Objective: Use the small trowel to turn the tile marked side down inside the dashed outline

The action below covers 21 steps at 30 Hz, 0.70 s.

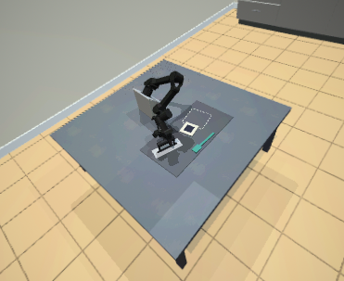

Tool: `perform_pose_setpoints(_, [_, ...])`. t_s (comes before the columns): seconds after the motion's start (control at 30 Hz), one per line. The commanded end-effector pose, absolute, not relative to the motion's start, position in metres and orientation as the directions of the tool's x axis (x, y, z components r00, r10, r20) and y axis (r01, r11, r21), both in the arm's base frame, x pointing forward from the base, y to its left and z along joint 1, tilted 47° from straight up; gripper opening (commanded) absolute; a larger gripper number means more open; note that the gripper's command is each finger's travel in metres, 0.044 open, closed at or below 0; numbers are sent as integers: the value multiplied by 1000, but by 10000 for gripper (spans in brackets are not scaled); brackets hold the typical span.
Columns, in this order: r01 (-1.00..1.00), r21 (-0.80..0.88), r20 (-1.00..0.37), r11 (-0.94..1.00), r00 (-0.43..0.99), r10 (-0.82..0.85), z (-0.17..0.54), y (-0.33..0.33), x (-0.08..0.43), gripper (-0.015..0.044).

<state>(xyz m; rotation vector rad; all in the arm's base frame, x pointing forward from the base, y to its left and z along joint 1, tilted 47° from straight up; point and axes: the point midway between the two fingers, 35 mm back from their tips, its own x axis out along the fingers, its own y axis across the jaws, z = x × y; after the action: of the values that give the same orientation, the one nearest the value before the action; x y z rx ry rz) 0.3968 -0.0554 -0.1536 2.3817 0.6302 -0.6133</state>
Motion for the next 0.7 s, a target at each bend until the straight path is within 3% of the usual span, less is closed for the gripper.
perform_pose_setpoints(0.0, [560, 422, -556, -713, 781, 284, -154, -56, 397, 36])
perform_pose_setpoints(0.2, [560, 423, -556, -713, 781, 284, -153, -57, 397, 0])
perform_pose_setpoints(0.67, [561, 426, -555, -710, 782, 285, -112, -100, 393, 0])
